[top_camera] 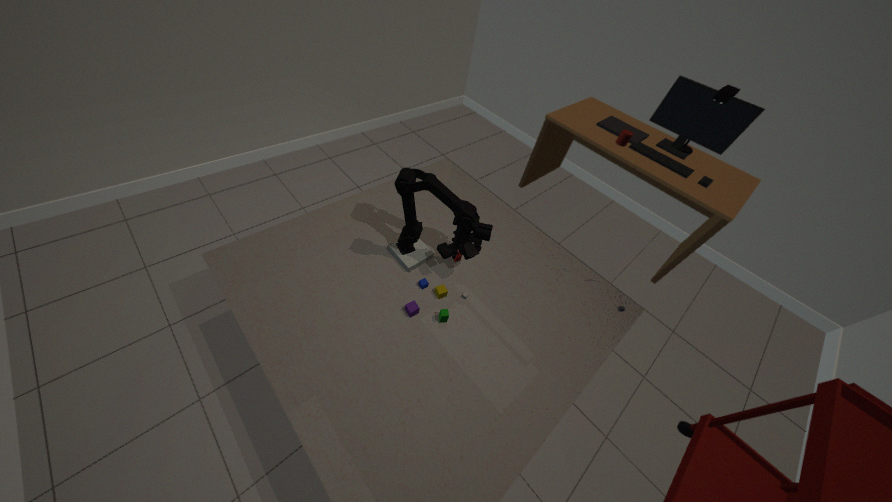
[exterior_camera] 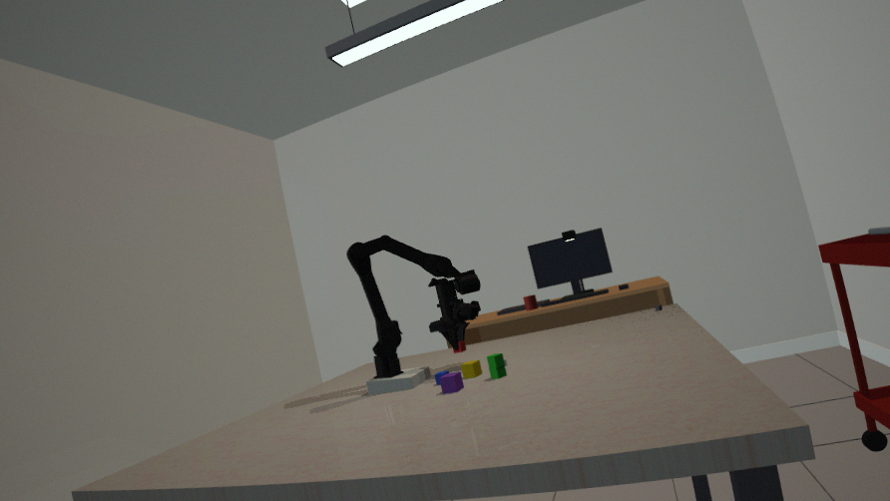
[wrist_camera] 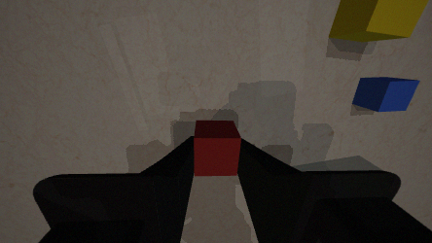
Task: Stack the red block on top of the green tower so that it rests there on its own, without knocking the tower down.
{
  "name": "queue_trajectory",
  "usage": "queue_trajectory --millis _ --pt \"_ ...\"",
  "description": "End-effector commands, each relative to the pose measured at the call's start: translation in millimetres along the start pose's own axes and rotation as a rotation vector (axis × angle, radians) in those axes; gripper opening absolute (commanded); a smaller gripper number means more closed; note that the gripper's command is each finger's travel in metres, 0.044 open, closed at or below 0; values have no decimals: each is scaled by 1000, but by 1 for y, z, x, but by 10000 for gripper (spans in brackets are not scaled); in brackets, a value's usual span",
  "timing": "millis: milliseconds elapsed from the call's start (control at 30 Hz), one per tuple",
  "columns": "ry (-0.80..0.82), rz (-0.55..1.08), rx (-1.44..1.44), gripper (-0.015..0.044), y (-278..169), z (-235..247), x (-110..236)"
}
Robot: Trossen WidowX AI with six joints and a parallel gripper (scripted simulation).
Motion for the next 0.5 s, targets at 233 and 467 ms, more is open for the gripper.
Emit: queue_trajectory --millis 233,467 --pt "-3 -2 0 0 0 0 53" --pt "-3 -2 0 0 -1 0 68"
Point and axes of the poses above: the point midway between the two fingers, 35 mm back from their tips, its own x axis back along the fingers, its own z axis across the jaws, y = z × x, the point moved 10 cm from there along x, back along the fingers, and after that the axes turned 7 degrees about -x, right-handed, at the moved point
